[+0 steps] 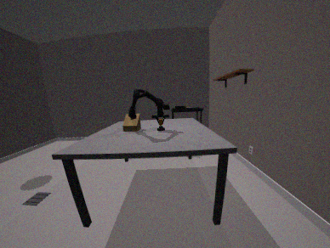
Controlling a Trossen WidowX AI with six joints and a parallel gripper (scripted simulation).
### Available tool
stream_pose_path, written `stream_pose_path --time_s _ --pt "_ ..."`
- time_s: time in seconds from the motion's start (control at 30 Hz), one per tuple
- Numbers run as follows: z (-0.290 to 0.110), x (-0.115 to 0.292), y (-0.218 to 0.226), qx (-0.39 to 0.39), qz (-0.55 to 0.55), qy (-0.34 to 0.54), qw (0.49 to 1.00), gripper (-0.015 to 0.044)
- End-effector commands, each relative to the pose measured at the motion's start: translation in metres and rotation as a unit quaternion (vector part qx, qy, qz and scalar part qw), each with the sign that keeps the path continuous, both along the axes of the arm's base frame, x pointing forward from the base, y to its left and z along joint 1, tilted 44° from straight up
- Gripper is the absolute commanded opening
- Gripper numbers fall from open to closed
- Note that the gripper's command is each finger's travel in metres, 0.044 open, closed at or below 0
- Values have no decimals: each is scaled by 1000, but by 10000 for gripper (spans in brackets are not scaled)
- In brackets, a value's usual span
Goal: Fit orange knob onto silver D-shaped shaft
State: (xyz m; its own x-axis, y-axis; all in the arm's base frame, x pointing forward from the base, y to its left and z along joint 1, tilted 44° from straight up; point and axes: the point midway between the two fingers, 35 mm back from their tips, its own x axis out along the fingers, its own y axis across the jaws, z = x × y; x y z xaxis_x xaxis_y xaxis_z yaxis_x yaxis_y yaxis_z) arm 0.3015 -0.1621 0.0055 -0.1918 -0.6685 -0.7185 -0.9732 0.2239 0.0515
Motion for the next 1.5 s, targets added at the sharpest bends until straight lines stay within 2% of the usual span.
stream_pose_path --time_s 0.0,0.7,0.93,1.47 --pt "0 1 0 -1 3 1 1000 0" --pt "2 -3 4 0 3 1 1000 0" --pt "1 -2 3 18 75 67 995 0" --pt "-1 0 -1 19 78 71 994 0"
